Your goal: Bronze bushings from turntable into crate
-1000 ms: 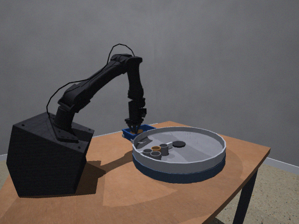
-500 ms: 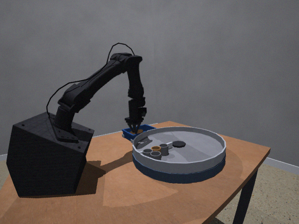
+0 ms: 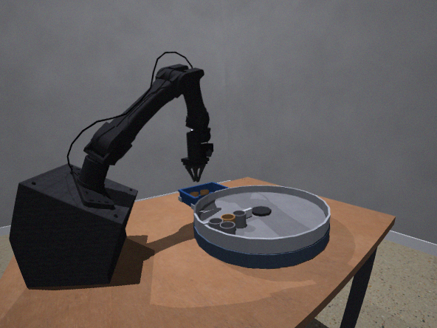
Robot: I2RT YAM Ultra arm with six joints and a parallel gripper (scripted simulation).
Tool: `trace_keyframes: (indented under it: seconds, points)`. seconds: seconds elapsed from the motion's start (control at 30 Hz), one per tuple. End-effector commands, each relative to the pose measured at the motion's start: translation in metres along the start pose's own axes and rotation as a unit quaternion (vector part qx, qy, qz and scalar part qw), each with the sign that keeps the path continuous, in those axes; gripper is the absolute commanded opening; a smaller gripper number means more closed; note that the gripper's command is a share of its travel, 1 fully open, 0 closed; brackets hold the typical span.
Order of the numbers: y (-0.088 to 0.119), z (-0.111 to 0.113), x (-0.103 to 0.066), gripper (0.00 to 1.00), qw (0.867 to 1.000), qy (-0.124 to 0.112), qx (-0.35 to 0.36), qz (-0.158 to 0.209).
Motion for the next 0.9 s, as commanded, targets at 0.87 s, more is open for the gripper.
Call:
trace_keyframes:
  seconds: [0.87]
  points:
    - [-0.0119,0.0032,-0.0432,0.16,1.000,-0.006,0.008,-0.021]
Point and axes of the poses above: the point where the finger pads meet when closed, its own x axis out along the fingers, its own z axis across the jaws, y = z × x, the point moved 2 cm from there along -x, back along the fingers, and after that the axes turned 11 degrees about x, right-handed, at the moved point
